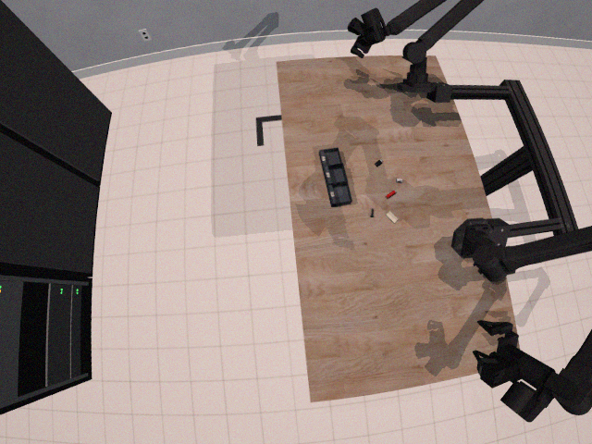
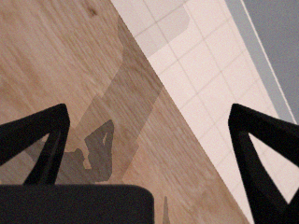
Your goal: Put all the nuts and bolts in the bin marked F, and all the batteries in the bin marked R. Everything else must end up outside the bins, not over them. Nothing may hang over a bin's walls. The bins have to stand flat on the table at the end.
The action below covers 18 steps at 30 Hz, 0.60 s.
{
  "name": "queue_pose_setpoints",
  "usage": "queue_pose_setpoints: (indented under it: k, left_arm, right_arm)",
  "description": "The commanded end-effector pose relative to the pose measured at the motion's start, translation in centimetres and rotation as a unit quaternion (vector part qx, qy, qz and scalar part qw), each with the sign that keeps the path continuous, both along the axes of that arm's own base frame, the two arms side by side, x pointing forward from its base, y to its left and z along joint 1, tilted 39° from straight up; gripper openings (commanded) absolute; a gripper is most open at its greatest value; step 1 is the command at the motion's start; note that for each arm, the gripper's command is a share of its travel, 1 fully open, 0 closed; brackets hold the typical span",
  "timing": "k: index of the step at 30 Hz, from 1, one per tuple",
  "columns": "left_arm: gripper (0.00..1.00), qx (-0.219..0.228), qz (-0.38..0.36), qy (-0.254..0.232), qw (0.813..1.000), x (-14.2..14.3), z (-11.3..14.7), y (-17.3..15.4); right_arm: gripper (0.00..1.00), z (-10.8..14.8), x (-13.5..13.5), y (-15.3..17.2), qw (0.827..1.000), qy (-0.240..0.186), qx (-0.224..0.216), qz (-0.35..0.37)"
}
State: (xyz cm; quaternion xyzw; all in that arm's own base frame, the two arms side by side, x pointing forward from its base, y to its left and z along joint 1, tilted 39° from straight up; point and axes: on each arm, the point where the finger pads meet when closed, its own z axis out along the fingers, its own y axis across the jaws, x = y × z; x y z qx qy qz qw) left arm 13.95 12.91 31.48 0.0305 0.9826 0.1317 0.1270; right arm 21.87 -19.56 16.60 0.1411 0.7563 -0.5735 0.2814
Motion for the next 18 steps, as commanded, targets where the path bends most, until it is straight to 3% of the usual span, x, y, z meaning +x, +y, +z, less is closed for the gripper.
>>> queue_pose_setpoints:
  k: [1,18]
  left_arm:
    - [1.0,0.019,0.008,-0.023,1.0,-0.2,2.51,0.33]
    - [1.0,0.019,0.015,-0.023,0.999,-0.4,2.51,0.54]
  right_arm:
    - [1.0,0.21,0.12,0.0,1.0,-0.003,-0.001,0.0]
    - [1.0,0.21,0.12,0.0,1.0,-0.003,-0.001,0.0]
